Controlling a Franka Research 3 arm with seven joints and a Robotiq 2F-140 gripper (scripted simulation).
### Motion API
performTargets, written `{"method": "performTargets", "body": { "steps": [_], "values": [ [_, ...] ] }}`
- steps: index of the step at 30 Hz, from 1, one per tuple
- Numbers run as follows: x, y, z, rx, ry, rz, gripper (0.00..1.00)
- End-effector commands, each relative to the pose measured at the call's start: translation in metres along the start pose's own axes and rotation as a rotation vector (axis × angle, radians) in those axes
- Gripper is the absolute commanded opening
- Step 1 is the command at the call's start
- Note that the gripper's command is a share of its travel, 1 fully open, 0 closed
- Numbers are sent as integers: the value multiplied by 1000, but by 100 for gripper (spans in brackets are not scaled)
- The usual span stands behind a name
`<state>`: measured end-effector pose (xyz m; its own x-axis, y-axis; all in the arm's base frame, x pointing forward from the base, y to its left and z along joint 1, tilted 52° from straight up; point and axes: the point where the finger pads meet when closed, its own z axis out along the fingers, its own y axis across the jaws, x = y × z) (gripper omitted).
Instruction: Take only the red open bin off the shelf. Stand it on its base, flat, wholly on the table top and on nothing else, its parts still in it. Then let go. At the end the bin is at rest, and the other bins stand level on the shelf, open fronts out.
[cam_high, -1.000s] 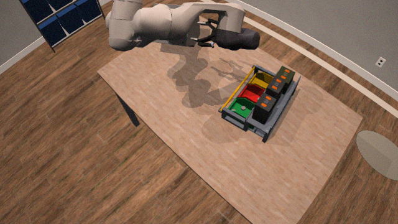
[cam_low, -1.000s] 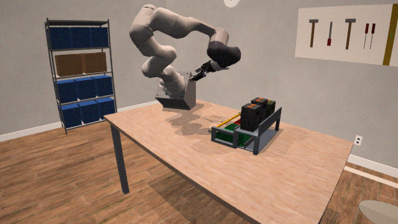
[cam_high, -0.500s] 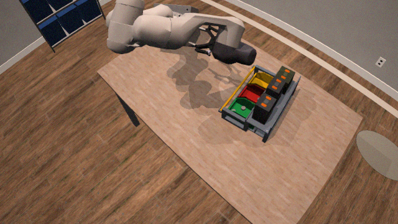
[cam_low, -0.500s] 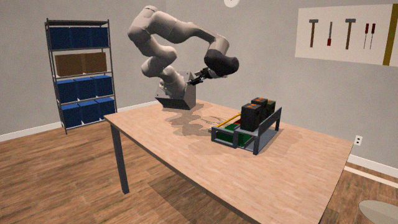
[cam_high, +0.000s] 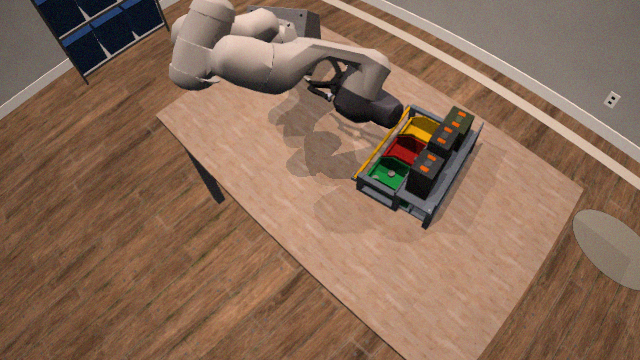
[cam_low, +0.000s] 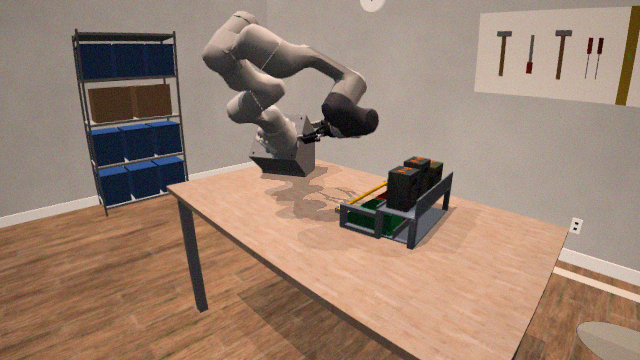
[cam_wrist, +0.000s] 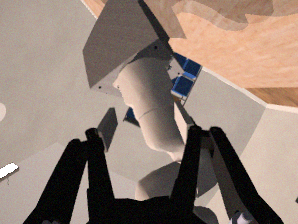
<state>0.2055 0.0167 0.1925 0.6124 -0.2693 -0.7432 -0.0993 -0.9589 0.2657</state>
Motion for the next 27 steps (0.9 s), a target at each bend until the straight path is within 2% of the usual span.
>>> {"method": "performTargets", "body": {
  "steps": [1,2,14,19,27],
  "values": [
    [8,24,2,88,-29,80,57],
    [11,32,2,117,-39,106,57],
    [11,32,2,117,-39,106,57],
    [41,25,-35,-73,25,-61,57],
    [41,25,-35,-73,25,-61,57]
  ]
}}
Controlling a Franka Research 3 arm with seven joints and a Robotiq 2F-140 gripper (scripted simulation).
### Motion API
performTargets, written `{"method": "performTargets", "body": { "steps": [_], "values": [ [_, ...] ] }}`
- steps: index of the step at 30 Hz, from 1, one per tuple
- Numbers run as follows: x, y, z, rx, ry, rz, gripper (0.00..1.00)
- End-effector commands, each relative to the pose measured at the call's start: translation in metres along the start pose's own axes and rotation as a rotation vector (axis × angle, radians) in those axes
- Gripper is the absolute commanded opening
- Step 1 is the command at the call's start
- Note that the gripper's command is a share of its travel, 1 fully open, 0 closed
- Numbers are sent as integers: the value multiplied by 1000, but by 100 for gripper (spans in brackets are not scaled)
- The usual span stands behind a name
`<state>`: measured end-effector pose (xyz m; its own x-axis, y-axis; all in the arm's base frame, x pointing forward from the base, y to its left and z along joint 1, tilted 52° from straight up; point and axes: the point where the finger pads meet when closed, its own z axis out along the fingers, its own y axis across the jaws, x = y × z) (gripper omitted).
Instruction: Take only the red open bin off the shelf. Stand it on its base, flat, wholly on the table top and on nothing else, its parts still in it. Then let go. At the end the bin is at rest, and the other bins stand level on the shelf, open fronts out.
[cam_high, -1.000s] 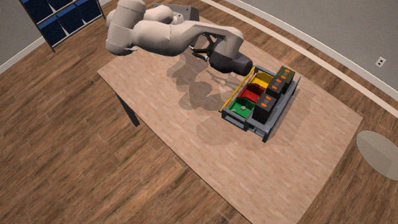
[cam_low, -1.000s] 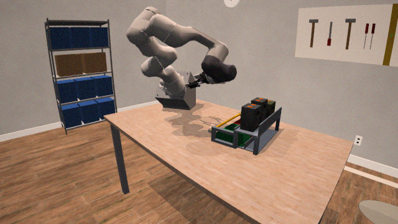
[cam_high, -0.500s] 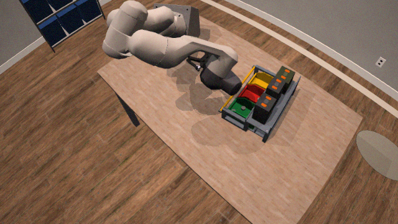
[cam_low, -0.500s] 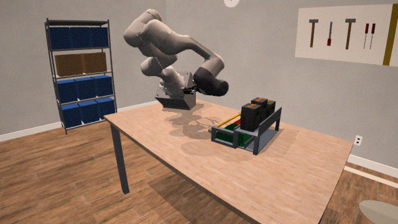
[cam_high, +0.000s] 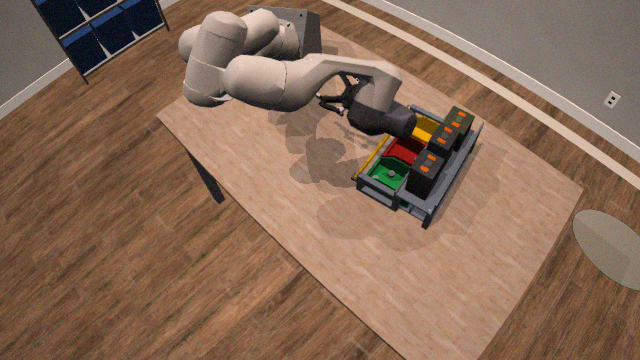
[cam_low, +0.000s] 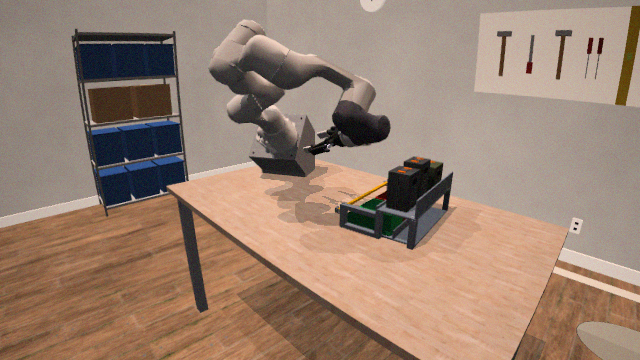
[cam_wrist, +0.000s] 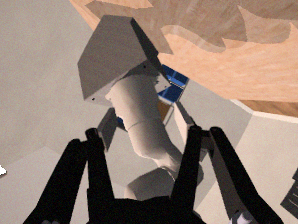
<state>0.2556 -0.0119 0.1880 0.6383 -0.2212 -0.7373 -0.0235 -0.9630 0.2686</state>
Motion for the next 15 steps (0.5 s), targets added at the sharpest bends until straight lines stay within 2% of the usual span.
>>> {"method": "performTargets", "body": {
  "steps": [1,4,9,15],
  "values": [
    [0,4,0,-13,-4,-15,57],
    [0,4,0,-13,-4,-15,57],
    [34,-1,-37,-197,68,-165,57],
    [34,-1,-37,-197,68,-165,57]
  ]
}}
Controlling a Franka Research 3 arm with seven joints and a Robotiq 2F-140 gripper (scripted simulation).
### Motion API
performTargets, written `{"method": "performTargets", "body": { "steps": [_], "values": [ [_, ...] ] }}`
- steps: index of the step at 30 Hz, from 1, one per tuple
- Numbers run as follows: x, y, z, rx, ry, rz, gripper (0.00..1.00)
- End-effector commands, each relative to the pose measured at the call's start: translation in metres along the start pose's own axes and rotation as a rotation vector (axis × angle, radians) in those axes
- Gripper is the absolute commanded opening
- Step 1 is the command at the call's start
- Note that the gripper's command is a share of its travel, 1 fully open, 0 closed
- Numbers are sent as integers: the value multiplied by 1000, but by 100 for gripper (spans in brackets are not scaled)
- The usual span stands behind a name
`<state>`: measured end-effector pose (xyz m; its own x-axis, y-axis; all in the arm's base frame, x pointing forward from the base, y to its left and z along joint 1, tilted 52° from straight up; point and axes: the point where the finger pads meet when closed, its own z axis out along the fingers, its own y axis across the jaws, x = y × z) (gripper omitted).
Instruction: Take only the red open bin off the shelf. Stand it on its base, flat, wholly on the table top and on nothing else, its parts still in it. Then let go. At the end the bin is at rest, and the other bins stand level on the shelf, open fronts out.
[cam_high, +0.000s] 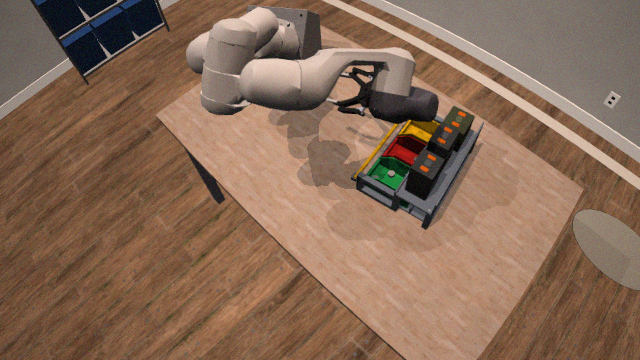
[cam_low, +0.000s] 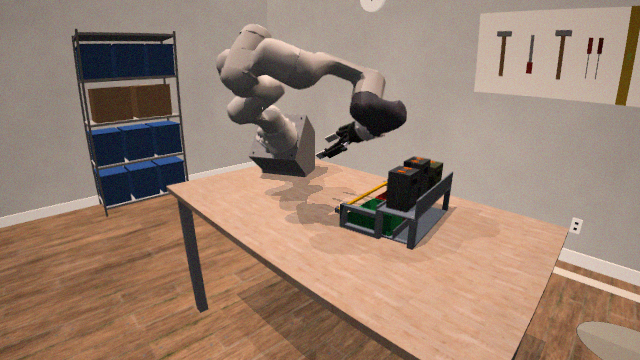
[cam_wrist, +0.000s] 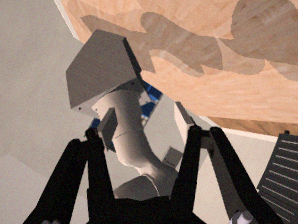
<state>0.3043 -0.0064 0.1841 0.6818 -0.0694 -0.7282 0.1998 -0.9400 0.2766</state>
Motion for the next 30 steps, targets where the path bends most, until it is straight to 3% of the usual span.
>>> {"method": "performTargets", "body": {
  "steps": [1,6,11,23,28,30],
  "values": [
    [0,7,0,-19,-6,-27,57],
    [0,7,0,-19,-6,-27,57],
    [36,13,-34,-203,67,-174,57],
    [36,13,-34,-203,67,-174,57],
    [72,21,-68,-385,140,-318,57],
    [72,21,-68,-385,140,-318,57]
  ]
}}
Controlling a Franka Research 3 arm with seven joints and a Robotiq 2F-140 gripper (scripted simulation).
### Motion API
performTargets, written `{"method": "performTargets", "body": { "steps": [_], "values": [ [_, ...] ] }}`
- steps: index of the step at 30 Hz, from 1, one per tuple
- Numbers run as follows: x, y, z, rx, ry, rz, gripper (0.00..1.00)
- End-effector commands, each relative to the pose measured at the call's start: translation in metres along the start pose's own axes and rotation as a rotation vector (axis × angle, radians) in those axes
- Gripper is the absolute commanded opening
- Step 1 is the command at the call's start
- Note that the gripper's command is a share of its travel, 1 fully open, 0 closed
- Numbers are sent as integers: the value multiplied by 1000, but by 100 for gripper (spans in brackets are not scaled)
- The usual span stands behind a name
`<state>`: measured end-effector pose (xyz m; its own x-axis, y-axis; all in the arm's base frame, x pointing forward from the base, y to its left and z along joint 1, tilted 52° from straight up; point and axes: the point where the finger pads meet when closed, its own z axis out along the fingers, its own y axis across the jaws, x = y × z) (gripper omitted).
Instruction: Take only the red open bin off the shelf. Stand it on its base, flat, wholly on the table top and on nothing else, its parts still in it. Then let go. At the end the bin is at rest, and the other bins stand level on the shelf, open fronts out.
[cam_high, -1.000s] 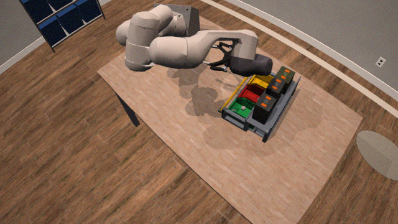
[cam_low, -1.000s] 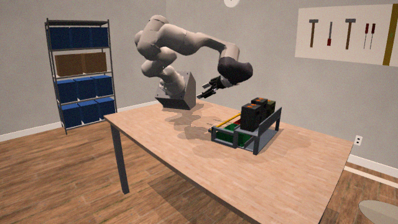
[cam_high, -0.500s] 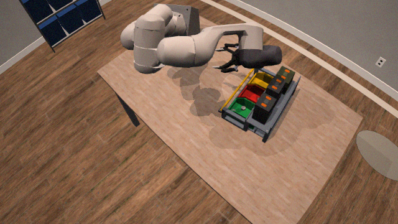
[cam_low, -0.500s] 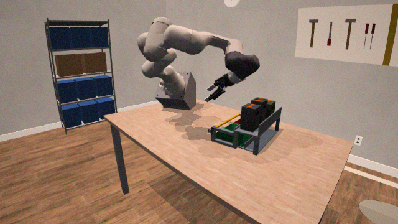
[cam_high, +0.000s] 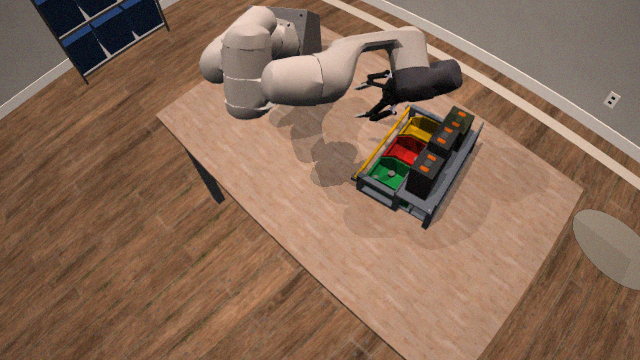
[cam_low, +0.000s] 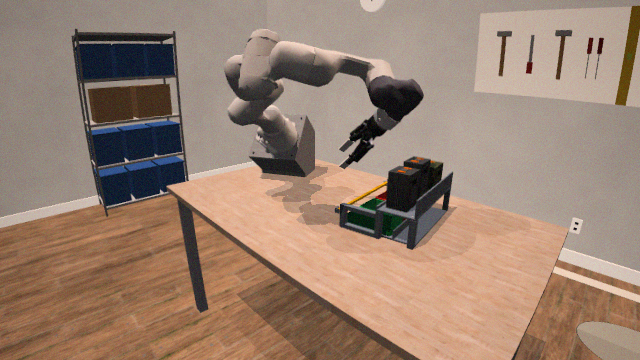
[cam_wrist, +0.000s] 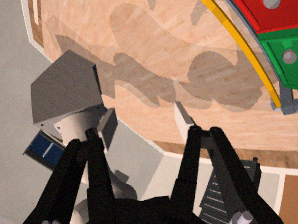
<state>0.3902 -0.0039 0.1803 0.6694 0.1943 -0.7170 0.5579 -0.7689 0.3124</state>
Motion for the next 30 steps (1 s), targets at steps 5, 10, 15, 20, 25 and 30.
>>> {"method": "performTargets", "body": {
  "steps": [5,10,15,20,25,30],
  "values": [
    [9,12,-5,-55,20,-85,57],
    [9,12,-5,-55,20,-85,57],
    [45,40,-29,-234,86,-225,57],
    [45,40,-29,-234,86,-225,57],
    [45,40,-29,-234,86,-225,57],
    [65,56,-43,-336,124,-294,57]
  ]
}}
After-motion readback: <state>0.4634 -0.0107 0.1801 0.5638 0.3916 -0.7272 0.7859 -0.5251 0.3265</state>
